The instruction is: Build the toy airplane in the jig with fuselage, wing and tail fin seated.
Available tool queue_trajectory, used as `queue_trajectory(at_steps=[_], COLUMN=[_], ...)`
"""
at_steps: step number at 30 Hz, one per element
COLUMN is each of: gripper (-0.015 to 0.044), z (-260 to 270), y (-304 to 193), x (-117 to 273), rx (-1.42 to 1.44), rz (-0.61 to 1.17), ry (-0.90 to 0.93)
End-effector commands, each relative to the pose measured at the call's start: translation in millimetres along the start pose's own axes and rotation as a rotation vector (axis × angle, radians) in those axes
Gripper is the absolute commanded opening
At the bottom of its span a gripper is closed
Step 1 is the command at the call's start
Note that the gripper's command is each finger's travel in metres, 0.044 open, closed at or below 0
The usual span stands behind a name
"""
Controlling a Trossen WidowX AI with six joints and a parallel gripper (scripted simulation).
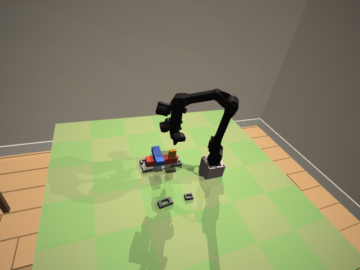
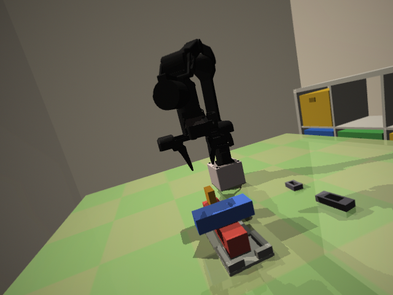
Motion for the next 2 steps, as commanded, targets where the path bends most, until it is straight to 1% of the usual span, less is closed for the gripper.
queue_trajectory(at_steps=[1, 2], gripper=[0.026, 0.026], z=[0.0, 0.0], y=[-0.1, -0.1], x=[0.4, 0.4], rx=[0.004, 0.004], rz=[0.0, 0.0], ry=[0.0, 0.0])
Point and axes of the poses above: the point midway between the two fingers, 35 mm back from their tips, its own x axis back along the fingers, its own z axis across the jaws, y = z × x, the point moved 2 cm from there along x, back along the fingers, and after that the axes turned 8 degrees about -x, right-handed, at the moved point
